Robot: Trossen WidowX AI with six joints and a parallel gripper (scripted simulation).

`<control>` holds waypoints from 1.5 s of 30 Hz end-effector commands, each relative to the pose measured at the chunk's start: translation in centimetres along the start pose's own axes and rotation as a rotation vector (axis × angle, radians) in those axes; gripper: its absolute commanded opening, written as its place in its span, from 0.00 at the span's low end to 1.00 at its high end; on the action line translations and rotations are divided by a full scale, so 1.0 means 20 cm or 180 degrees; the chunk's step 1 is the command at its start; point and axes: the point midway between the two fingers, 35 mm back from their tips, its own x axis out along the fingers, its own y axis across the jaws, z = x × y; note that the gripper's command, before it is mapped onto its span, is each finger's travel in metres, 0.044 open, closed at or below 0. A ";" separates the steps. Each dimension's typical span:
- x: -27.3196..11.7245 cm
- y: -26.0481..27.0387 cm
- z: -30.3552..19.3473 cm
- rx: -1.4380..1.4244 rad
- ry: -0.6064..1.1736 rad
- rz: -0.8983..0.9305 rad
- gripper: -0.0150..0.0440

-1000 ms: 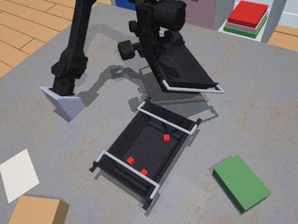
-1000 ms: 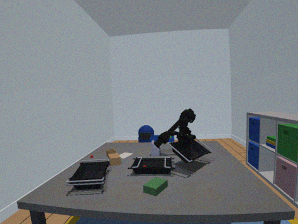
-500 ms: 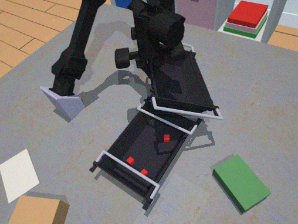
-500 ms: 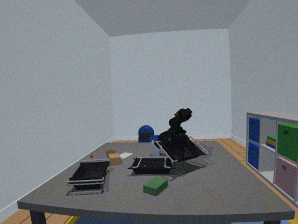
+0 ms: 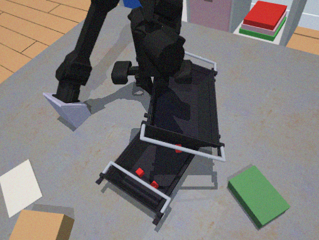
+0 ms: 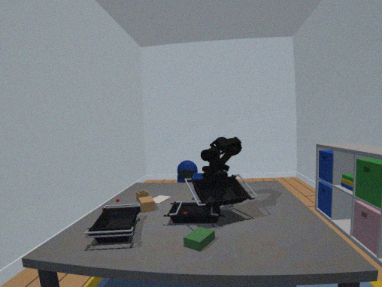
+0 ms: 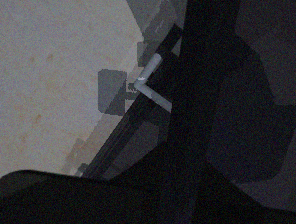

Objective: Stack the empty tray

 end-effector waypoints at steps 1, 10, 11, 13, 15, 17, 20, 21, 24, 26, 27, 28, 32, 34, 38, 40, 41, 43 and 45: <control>-0.04 0.02 -0.10 0.0195 0.0023 -0.0071 0.25; -0.07 0.11 -0.28 0.0571 -0.0035 -0.0118 0.25; -0.08 0.12 -0.30 0.0613 -0.0043 -0.0124 0.25; -0.08 0.14 -0.34 0.0696 -0.0058 -0.0137 0.25; -0.09 0.16 -0.38 0.0778 -0.0075 -0.0150 0.25; -0.09 0.19 -0.42 0.0860 -0.0092 -0.0165 0.25; -0.10 0.22 -0.46 0.0954 -0.0113 -0.0182 0.25; -0.10 0.22 -0.46 0.0961 -0.0114 -0.0184 0.25; -0.10 0.22 -0.46 0.0961 -0.0114 -0.0184 0.25; -0.10 0.22 -0.46 0.0961 -0.0114 -0.0184 0.25; -0.10 0.22 -0.46 0.0961 -0.0114 -0.0184 0.25; -0.10 0.22 -0.46 0.0961 -0.0114 -0.0184 0.25; -0.10 0.22 -0.46 0.0961 -0.0114 -0.0184 0.25; -0.10 0.22 -0.46 0.0961 -0.0114 -0.0184 0.25; -0.10 0.22 -0.46 0.0961 -0.0114 -0.0184 0.25; -0.10 0.22 -0.46 0.0961 -0.0114 -0.0184 0.25; -0.10 0.22 -0.46 0.0961 -0.0114 -0.0184 0.25; -0.10 0.22 -0.46 0.0961 -0.0114 -0.0184 0.25; -0.10 0.22 -0.46 0.0961 -0.0114 -0.0184 0.25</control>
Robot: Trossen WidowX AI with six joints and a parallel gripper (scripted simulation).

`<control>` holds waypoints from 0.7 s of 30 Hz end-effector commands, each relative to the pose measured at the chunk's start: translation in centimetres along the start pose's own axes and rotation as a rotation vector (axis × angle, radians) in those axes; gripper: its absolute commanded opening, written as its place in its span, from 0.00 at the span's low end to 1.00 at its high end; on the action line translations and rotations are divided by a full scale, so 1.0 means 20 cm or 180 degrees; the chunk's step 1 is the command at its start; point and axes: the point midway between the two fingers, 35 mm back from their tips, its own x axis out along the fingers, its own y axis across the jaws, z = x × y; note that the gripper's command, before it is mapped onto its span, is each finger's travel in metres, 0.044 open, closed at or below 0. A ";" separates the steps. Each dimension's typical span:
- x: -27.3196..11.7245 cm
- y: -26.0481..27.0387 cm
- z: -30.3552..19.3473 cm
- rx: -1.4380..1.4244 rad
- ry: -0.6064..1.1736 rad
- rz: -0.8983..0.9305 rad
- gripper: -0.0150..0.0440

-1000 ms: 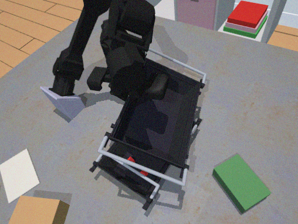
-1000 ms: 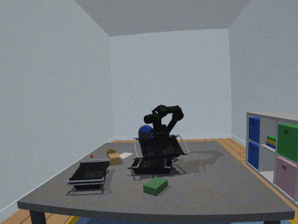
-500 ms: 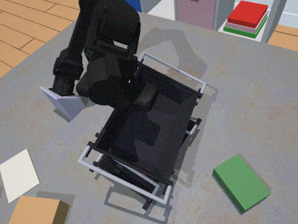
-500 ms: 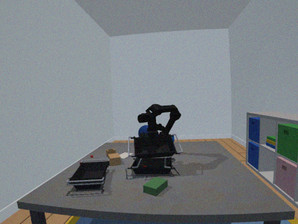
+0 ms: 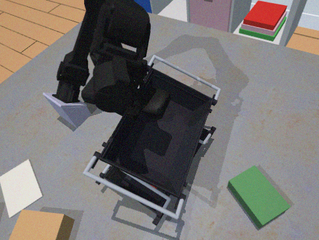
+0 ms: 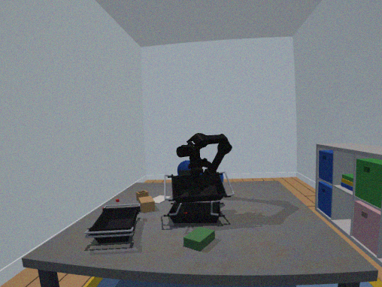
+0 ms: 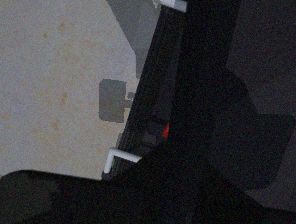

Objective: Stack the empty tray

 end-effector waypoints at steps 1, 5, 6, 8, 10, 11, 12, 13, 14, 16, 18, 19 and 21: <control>-0.03 -0.01 -0.01 0.0019 0.0017 -0.0061 0.25; -0.03 -0.01 -0.01 0.0019 0.0017 -0.0061 0.25; -0.03 -0.01 -0.01 0.0019 0.0017 -0.0061 0.25; -0.03 0.00 -0.02 0.0019 0.0016 -0.0060 0.25; -0.03 0.00 -0.04 0.0018 0.0013 -0.0057 0.25; -0.03 0.00 -0.06 0.0018 0.0011 -0.0055 0.25; -0.03 0.01 -0.07 0.0018 0.0009 -0.0053 0.25; -0.03 0.01 -0.09 0.0018 0.0007 -0.0051 0.25; -0.03 0.01 -0.11 0.0017 0.0004 -0.0049 0.25; -0.03 0.02 -0.13 0.0017 0.0001 -0.0047 0.25; -0.03 0.01 -0.12 0.0017 0.0002 -0.0048 0.25; -0.03 0.01 -0.12 0.0017 0.0002 -0.0048 0.25; -0.03 0.01 -0.12 0.0017 0.0003 -0.0049 0.25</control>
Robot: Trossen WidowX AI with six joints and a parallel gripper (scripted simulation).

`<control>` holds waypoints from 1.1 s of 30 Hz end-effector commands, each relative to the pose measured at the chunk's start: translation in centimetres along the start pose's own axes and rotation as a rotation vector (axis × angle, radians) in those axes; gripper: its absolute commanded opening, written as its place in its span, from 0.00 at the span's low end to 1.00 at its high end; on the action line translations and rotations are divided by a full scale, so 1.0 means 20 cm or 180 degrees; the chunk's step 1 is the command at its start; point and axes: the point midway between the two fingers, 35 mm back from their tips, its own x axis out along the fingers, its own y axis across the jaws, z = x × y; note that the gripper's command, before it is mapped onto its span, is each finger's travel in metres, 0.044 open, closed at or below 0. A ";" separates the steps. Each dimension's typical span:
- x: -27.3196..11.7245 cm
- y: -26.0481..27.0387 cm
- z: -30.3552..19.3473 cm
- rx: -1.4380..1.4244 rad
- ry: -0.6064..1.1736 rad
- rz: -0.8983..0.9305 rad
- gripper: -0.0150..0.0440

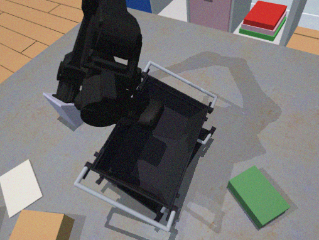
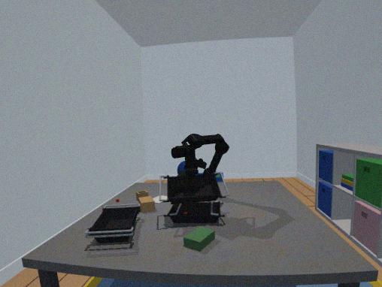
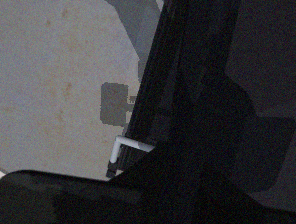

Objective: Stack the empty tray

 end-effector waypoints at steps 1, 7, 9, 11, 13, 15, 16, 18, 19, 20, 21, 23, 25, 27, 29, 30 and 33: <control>-0.04 -0.01 -0.01 -0.0043 0.0045 -0.0078 0.25; -0.04 -0.01 -0.01 -0.0043 0.0045 -0.0078 0.25; -0.04 -0.01 -0.01 -0.0043 0.0045 -0.0078 0.25; -0.03 -0.01 -0.01 -0.0035 0.0045 -0.0077 0.25; -0.02 -0.01 -0.01 -0.0015 0.0044 -0.0075 0.25; -0.01 -0.01 -0.01 0.0016 0.0044 -0.0071 0.25; 0.00 -0.01 -0.01 0.0033 0.0044 -0.0070 0.25; 0.01 -0.02 -0.01 0.0068 0.0043 -0.0066 0.25; 0.02 -0.02 -0.01 0.0086 0.0043 -0.0064 0.25; 0.03 -0.02 -0.01 0.0103 0.0042 -0.0062 0.25; 0.04 -0.02 -0.01 0.0121 0.0042 -0.0060 0.25; 0.05 -0.02 -0.01 0.0156 0.0041 -0.0057 0.25; 0.07 -0.02 -0.01 0.0192 0.0041 -0.0053 0.25; 0.09 -0.02 -0.02 0.0228 0.0040 -0.0049 0.25; 0.10 -0.02 -0.02 0.0265 0.0040 -0.0045 0.25; 0.11 -0.02 -0.02 0.0283 0.0039 -0.0043 0.25; 0.14 -0.02 -0.02 0.0337 0.0038 -0.0037 0.25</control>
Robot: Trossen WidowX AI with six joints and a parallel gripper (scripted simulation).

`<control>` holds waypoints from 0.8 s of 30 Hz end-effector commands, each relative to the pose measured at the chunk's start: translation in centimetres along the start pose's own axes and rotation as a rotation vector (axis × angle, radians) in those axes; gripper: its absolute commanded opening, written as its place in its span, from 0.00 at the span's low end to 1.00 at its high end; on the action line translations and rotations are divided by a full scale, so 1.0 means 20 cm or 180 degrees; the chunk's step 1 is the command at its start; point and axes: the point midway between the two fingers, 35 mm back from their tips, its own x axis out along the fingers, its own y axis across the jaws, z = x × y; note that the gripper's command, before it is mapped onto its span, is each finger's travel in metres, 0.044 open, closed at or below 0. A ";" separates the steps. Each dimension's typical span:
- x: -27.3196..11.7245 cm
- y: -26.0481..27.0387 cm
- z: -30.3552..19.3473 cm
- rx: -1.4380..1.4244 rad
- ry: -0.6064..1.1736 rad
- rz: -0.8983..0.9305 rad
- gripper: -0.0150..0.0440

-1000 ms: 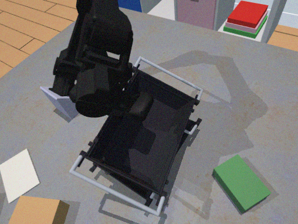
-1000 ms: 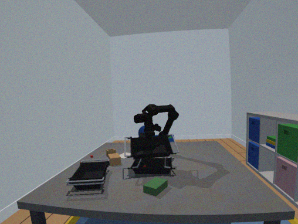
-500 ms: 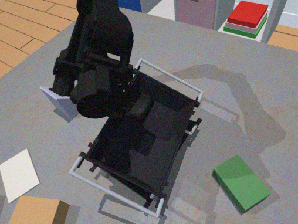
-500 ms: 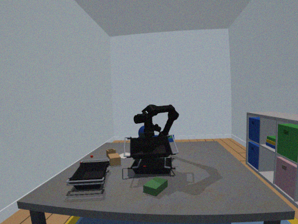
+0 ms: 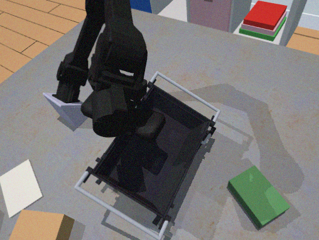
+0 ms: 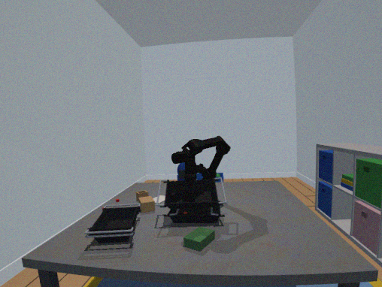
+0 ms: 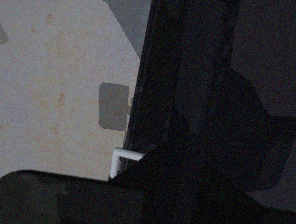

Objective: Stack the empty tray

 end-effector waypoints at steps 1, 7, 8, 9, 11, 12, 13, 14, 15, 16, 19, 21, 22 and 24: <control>0.00 -0.01 0.00 0.0076 0.0019 -0.0071 0.25; 0.05 0.00 0.00 0.0184 0.0017 -0.0059 0.25; 0.06 0.00 0.00 0.0201 0.0016 -0.0057 0.25; 0.07 0.00 0.00 0.0217 0.0016 -0.0055 0.25; 0.07 0.00 0.00 0.0224 0.0016 -0.0054 0.25; 0.07 0.00 0.00 0.0232 0.0016 -0.0054 0.25; 0.07 0.00 0.00 0.0242 0.0016 -0.0052 0.25; 0.08 0.01 0.00 0.0253 0.0015 -0.0051 0.25; 0.08 0.01 0.01 0.0267 0.0015 -0.0050 0.25; 0.09 0.02 0.01 0.0282 0.0015 -0.0048 0.25; 0.10 0.02 0.01 0.0315 0.0014 -0.0044 0.25; 0.10 0.03 0.01 0.0318 0.0014 -0.0043 0.25; 0.10 0.03 0.02 0.0320 0.0014 -0.0043 0.25; 0.11 0.04 0.02 0.0325 0.0014 -0.0043 0.25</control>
